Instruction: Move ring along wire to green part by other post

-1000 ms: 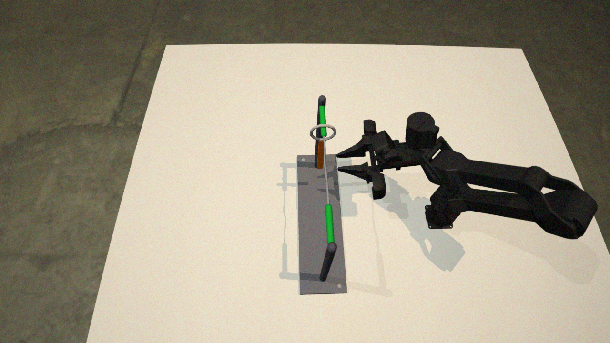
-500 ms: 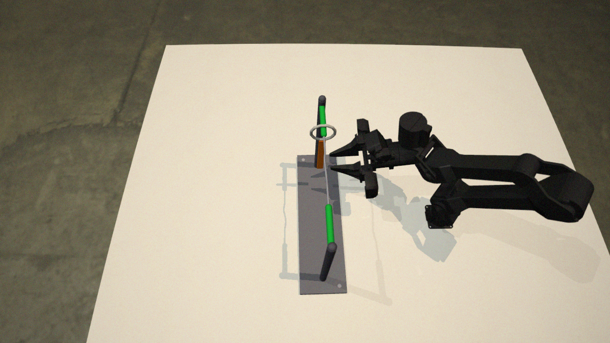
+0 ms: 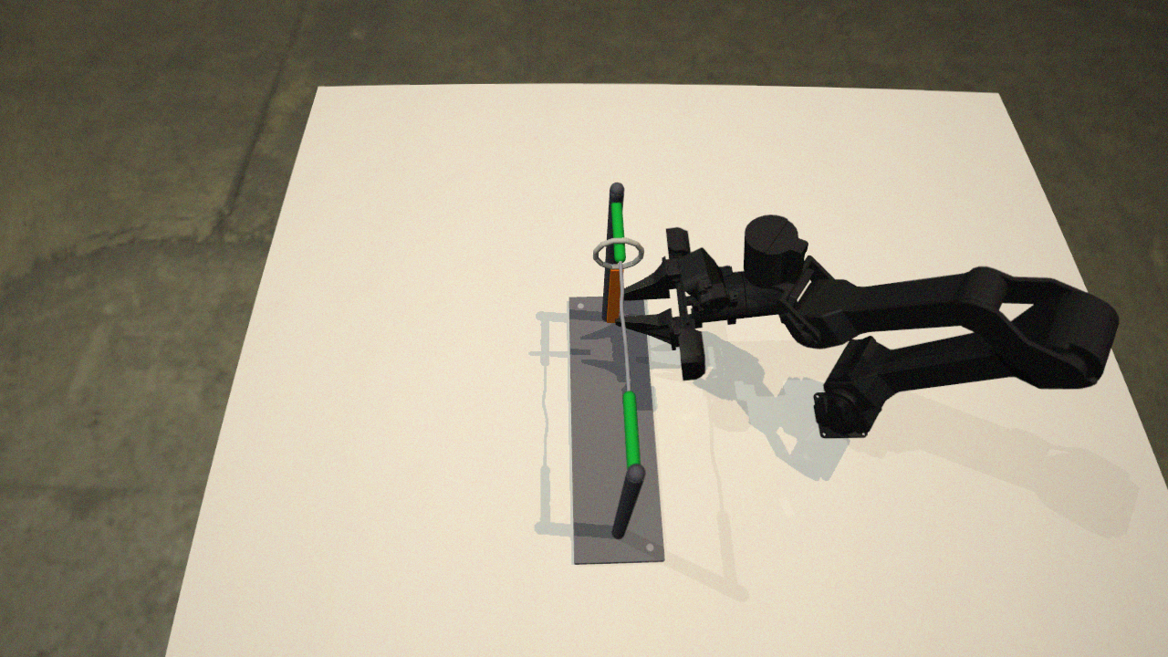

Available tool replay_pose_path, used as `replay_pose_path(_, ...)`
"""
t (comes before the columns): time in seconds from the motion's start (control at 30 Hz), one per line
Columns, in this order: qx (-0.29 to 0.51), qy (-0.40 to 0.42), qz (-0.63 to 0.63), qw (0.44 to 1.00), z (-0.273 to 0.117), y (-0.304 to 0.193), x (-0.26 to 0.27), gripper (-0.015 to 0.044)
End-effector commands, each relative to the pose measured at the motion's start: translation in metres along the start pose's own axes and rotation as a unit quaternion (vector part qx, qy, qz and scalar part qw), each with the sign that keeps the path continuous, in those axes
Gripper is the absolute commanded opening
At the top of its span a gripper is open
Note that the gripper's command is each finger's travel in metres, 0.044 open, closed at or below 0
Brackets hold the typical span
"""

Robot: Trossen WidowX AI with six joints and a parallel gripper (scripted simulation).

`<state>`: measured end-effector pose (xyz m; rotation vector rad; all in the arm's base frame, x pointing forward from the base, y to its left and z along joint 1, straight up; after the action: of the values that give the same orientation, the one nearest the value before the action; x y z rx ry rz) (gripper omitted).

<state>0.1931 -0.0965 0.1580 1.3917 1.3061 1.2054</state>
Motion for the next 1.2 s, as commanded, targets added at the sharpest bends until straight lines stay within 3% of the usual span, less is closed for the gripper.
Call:
replay_pose_path(0.0, -0.002, -0.002, 0.002, 1.000, 0.007, 0.002, -0.001, 0.0160)
replay_pose_path(0.7, -0.005, -0.002, 0.002, 1.000, 0.040, -0.002, 0.003, 0.0160)
replay_pose_path(1.17, -0.005, -0.002, 0.002, 1.000, 0.041, -0.003, 0.003, 0.0160)
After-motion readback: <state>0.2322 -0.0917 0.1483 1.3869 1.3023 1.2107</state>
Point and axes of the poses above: the point midway between the two fingers, 35 mm back from their tips, its own z axis out along the fingers, its own x axis across the jaws, y = z × x, the point moved 9 cm from there along -z, back along the fingers, and after that the axes turned 6 degrees about z, right-handed, at the moved point
